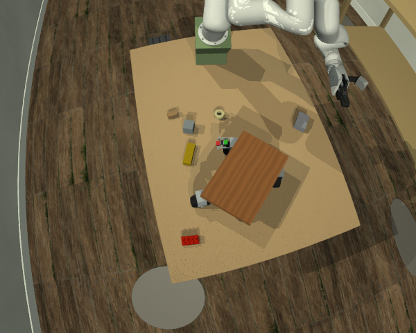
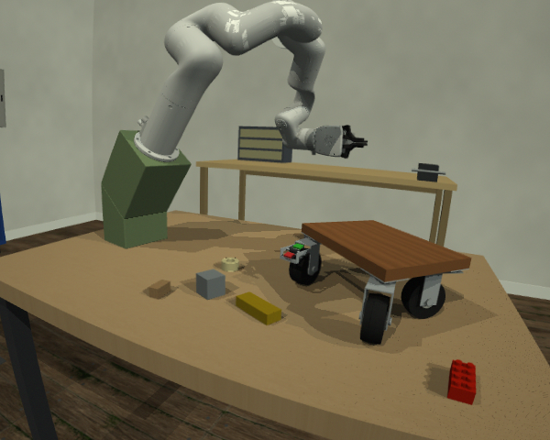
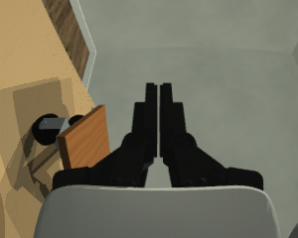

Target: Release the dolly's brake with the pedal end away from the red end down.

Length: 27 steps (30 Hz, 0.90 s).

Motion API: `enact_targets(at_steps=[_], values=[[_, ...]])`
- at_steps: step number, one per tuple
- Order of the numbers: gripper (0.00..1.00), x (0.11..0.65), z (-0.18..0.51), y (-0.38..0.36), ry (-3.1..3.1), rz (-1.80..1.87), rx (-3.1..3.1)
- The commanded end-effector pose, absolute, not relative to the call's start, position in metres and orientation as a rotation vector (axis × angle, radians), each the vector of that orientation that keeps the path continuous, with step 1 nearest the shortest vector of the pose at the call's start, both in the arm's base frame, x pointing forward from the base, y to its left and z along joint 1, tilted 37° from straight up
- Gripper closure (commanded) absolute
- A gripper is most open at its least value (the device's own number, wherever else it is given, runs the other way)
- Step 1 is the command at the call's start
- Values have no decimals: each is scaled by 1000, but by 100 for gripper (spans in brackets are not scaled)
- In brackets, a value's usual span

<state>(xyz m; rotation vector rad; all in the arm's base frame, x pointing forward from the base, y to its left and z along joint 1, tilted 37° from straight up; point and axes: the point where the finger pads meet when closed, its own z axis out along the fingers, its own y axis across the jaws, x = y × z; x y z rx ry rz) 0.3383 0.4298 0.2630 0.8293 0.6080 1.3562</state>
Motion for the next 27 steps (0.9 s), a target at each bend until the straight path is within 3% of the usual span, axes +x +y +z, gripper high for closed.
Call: enact_targets(at_steps=[1,13,27], values=[[100,360,269,409,610,1284,899],[100,440,284,273,581,911,1334],[100,460,289,141,474,680,1821]])
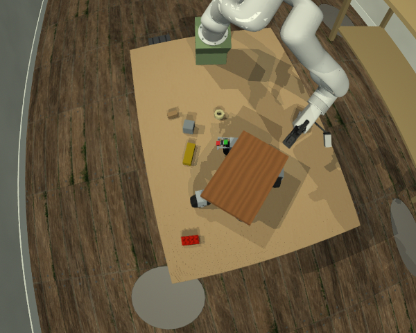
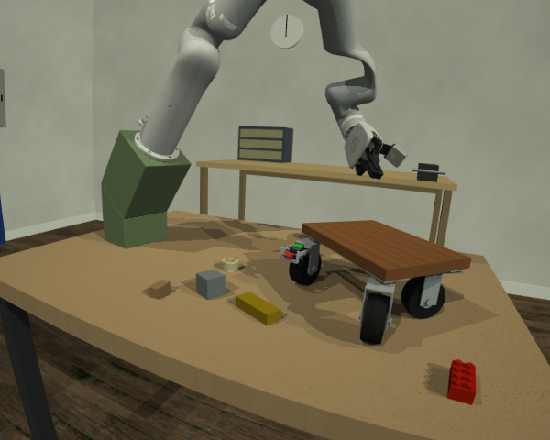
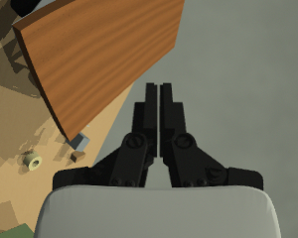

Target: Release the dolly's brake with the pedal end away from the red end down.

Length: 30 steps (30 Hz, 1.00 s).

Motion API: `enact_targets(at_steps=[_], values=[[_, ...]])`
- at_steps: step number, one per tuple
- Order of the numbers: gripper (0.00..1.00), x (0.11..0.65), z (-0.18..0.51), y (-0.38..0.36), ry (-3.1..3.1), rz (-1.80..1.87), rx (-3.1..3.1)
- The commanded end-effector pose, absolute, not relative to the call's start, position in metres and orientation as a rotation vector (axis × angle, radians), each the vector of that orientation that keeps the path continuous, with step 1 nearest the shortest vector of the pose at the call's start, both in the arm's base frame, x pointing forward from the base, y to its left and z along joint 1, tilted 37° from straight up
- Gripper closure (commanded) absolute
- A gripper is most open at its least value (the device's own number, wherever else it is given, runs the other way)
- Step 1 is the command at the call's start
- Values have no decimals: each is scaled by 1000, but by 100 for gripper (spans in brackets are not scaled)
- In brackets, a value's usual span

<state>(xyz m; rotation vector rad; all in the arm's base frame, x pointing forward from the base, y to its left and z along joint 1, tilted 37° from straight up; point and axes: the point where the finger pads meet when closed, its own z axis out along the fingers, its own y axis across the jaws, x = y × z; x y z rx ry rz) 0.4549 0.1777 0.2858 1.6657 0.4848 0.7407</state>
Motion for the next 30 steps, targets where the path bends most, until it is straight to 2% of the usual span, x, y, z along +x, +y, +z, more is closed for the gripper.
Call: enact_targets(at_steps=[1,17,30], values=[[100,456,279,129,478,639,1876],[100,401,197,59,408,392,2435],[100,380,182,43,202,475,2788]])
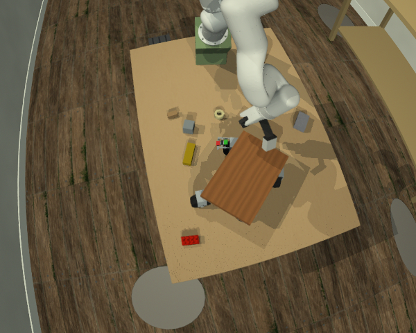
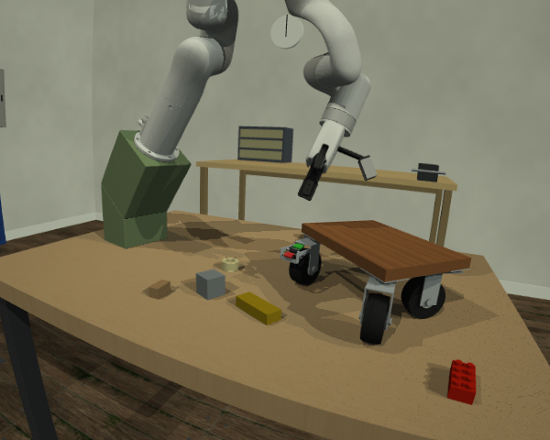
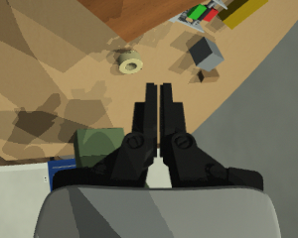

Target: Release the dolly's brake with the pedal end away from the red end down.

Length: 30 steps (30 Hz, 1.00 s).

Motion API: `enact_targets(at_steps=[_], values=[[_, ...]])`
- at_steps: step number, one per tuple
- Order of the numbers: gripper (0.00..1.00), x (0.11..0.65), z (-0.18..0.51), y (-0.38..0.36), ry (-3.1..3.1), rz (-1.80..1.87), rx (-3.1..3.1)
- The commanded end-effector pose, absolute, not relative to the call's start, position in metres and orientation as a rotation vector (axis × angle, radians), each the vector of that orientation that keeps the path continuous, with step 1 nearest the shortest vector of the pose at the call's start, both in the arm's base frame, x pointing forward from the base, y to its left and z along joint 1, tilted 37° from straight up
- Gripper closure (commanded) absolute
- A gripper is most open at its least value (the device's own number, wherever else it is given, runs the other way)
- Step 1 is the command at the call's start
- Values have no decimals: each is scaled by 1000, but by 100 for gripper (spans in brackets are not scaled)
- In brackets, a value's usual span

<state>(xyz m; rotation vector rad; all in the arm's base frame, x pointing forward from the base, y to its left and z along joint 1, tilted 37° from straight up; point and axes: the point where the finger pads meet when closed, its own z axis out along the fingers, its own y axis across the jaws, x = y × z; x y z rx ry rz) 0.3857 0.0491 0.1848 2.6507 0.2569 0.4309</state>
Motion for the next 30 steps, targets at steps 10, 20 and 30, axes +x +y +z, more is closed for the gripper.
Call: enact_targets(at_steps=[10,20,30], values=[[100,380,189,28,7,642,2930],[100,383,208,-3,-252,896,2979],[100,383,215,-16,-335,979,2970]])
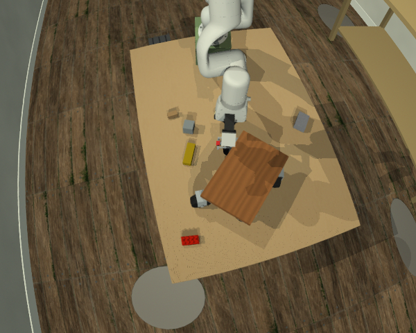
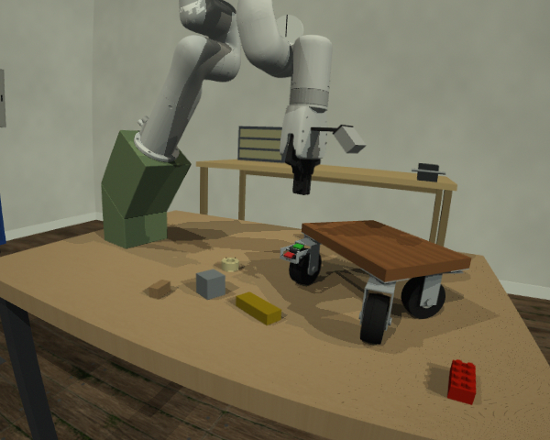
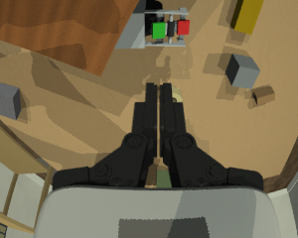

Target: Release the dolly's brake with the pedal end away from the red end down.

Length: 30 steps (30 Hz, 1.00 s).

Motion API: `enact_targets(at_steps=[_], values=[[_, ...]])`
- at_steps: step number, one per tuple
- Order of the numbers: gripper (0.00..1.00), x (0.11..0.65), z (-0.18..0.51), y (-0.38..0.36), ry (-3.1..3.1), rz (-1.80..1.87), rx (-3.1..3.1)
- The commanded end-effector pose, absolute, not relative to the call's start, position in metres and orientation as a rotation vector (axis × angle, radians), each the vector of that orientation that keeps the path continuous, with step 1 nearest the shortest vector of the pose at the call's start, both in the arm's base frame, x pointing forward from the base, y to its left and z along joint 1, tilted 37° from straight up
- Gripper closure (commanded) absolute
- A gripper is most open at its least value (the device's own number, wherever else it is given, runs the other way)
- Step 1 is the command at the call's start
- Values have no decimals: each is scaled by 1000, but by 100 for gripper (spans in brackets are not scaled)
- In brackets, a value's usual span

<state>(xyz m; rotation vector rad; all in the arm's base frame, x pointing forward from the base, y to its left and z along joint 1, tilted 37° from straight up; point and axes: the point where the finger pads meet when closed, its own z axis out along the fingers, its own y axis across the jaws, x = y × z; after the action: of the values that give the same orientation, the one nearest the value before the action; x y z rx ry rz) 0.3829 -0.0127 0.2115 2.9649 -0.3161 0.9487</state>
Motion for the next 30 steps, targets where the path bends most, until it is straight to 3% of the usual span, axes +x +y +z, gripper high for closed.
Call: enact_targets(at_steps=[1,30], values=[[100,383,215,-17,-339,982,2969],[100,407,183,-20,-344,987,2968]])
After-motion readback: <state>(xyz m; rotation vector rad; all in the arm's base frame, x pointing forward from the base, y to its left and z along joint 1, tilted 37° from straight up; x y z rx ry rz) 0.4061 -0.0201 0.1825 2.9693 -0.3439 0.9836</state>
